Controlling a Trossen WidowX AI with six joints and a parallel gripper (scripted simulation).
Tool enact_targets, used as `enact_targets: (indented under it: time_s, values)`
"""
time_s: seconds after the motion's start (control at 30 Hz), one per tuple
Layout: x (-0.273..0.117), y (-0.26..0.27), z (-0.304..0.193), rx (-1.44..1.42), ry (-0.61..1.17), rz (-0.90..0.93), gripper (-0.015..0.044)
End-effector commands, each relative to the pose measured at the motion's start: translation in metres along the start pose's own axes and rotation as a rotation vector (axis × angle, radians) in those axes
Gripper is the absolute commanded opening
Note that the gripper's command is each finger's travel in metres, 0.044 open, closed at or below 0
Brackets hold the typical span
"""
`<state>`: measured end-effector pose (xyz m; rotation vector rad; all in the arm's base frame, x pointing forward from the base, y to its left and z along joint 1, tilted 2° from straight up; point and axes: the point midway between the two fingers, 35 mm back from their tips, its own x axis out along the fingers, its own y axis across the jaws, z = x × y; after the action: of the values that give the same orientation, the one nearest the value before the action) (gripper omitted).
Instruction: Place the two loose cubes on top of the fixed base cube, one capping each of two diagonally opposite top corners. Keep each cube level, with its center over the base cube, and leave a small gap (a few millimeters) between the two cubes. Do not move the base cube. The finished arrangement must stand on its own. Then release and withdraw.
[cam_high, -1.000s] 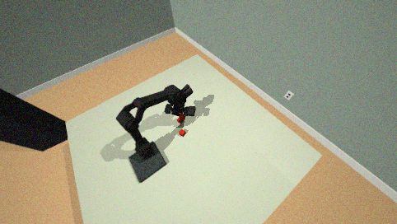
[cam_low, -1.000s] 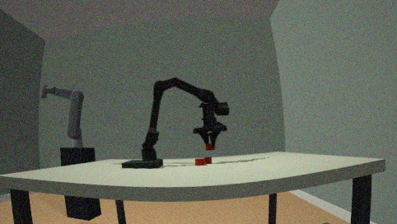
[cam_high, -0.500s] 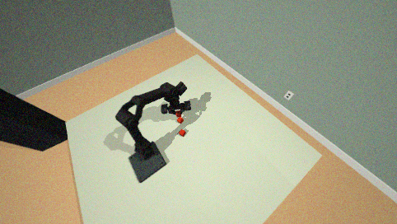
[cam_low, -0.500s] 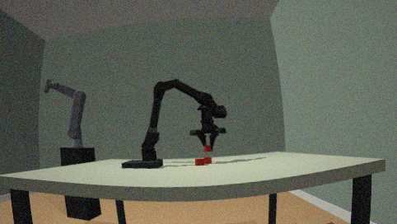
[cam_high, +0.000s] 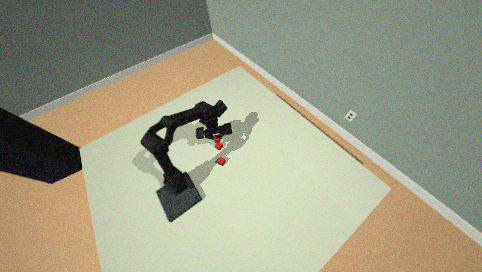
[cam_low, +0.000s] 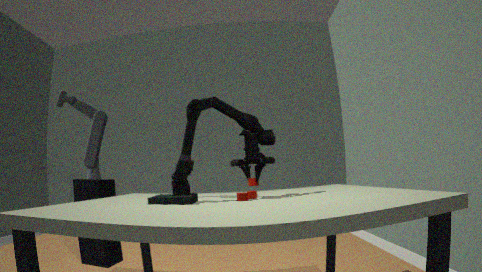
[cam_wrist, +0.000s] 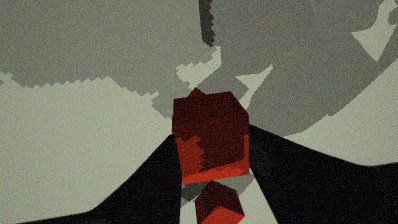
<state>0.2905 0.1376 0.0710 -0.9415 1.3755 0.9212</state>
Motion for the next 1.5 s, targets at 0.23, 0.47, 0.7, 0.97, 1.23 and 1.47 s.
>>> enact_targets:
  time_s: [0.23, 0.47, 0.7, 0.97, 1.23, 1.47]
  values:
    - [0.020, 0.000, 0.000, -0.007, -0.001, 0.003, 0.0105]
    - [0.020, 0.000, 0.000, -0.007, -0.001, 0.003, 0.0105]
    - [0.021, 0.001, 0.000, -0.004, -0.001, 0.003, 0.0105]
    - [0.021, 0.001, 0.000, -0.004, -0.001, 0.003, 0.0105]
    - [0.021, 0.001, 0.000, -0.004, -0.001, 0.003, 0.0205]
    - [0.011, 0.000, -0.001, -0.002, 0.002, 0.002, 0.0205]
